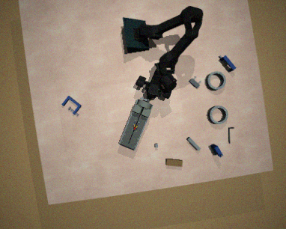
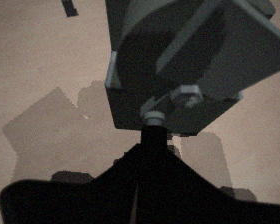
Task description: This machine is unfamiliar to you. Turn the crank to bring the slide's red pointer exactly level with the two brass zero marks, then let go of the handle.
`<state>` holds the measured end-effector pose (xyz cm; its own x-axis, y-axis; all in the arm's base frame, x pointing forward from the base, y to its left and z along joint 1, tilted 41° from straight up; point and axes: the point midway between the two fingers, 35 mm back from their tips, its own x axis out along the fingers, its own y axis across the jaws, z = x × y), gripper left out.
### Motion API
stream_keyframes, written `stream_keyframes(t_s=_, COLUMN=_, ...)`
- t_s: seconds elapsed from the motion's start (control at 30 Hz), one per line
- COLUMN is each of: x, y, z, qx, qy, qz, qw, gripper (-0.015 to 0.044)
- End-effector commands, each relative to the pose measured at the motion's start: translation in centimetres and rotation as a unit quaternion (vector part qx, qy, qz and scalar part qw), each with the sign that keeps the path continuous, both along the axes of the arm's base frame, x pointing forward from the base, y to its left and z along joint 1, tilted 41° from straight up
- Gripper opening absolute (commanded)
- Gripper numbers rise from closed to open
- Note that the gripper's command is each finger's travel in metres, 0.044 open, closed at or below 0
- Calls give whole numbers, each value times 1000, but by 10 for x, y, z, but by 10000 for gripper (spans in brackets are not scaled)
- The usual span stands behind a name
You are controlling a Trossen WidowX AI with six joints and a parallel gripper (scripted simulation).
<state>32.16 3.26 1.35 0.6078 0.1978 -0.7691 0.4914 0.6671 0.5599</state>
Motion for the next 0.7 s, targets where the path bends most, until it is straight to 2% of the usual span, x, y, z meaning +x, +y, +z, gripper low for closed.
stream_keyframes(t_s=0.0, x=4, y=3, z=8, qx=5, qy=-11, qz=5, qw=1000, gripper=0)
stream_keyframes(t_s=0.67, x=6, y=3, z=14, qx=5, qy=-11, qz=5, qw=1000, gripper=0)
